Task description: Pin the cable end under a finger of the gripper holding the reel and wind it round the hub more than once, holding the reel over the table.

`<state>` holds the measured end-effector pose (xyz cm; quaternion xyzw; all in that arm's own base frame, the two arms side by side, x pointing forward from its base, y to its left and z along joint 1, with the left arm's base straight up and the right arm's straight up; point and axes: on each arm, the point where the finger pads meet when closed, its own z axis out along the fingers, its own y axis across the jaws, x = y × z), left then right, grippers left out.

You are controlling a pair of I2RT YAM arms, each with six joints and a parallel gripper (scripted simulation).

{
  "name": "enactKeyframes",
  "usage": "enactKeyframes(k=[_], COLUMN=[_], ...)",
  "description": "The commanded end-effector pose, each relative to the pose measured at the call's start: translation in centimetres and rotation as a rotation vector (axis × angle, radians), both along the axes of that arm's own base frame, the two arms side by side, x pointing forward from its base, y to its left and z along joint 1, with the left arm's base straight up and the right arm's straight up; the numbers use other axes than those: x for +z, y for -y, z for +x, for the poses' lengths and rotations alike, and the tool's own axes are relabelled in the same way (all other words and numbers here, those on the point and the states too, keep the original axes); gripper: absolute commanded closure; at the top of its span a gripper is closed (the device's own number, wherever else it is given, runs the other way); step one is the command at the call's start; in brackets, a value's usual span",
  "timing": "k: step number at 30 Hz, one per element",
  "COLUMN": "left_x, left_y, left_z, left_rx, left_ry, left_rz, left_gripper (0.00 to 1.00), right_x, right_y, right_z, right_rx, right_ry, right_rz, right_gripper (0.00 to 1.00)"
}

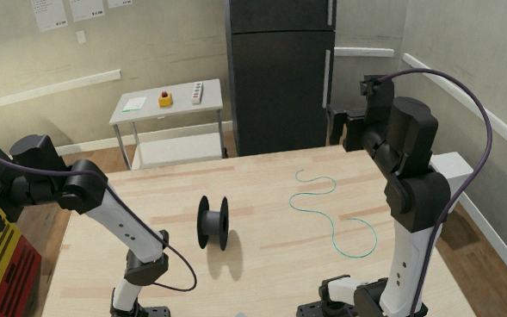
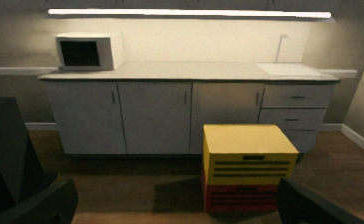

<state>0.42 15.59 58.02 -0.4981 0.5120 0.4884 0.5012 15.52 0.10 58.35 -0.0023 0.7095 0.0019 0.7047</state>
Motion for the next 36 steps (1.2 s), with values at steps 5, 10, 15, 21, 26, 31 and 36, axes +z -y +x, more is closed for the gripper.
enactKeyframes(k=[5, 10, 15, 21, 26, 31, 36], left_x=[1.1, 0.7, 0.4, -0.3, -0.7, -1.9, -3.8], left_y=[0.5, -0.1, -1.3, -4.1, -5.7, -8.7, -12.0], left_z=[0.0, 0.0, 0.0, 0.0, 0.1, 0.1, 0.2], left_rx=[0.002, 0.003, 0.003, 0.003, 0.003, 0.003, 0.003], left_ry=[0.000, -0.001, -0.001, -0.001, -0.001, -0.001, -0.001], left_rz=[0.047, 0.033, 0.023, 0.007, 0.007, 0.009, 0.011], left_gripper=[0.00, 0.00, 0.00, 0.00, 0.00, 0.00, 0.00], right_x=[0.5, 0.5, 0.1, -0.6, -1.0, -2.2, -4.2], right_y=[0.2, 0.2, 0.2, 0.2, 0.2, 0.3, 0.3], right_z=[-0.1, 0.2, 1.5, 4.2, 5.6, 8.6, 12.1], right_rx=[-0.014, -0.014, -0.014, -0.014, -0.014, -0.014, -0.014], right_ry=[0.020, 0.020, 0.007, -0.005, -0.004, 0.000, -0.002], right_rz=[0.006, 0.006, 0.006, 0.006, 0.006, 0.006, 0.006], right_gripper=[0.00, 0.00, 0.00, 0.00, 0.00, 0.00, 0.00])
